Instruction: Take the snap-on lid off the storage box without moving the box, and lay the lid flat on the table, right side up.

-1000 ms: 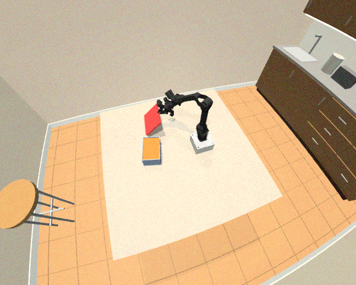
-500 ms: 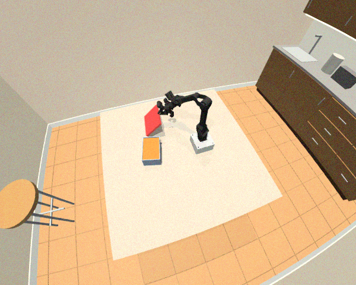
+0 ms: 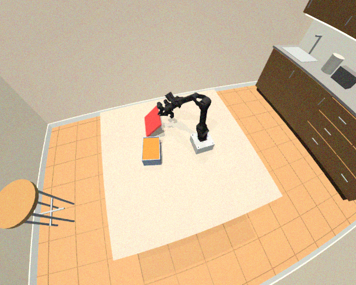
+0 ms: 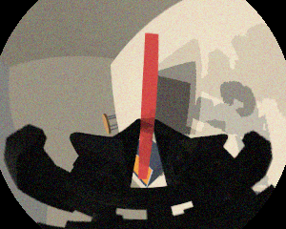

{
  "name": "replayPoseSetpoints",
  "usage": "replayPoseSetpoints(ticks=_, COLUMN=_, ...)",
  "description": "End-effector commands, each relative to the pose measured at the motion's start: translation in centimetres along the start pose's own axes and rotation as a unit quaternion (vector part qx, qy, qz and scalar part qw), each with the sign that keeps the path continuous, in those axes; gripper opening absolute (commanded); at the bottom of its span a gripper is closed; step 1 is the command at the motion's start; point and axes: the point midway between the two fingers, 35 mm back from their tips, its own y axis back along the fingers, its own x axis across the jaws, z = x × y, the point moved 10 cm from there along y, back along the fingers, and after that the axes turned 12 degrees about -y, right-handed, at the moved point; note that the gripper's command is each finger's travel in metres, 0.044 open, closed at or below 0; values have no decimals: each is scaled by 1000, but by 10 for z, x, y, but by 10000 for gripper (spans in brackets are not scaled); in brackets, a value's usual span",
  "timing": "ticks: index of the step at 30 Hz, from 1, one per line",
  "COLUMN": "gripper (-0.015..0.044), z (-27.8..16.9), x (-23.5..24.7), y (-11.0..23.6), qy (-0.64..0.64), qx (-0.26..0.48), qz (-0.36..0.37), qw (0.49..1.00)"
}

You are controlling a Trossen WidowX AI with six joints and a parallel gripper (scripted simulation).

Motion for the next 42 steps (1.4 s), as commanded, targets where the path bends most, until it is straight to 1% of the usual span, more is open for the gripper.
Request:
replayPoseSetpoints(ticks=1, gripper=0, z=1, x=-4, y=-4, qy=-3, qx=2, qz=-1, qw=1000)
replayPoseSetpoints(ticks=42, gripper=0, z=6, x=-29, y=-25, qy=-3, qx=2, qz=-1, qw=1000)
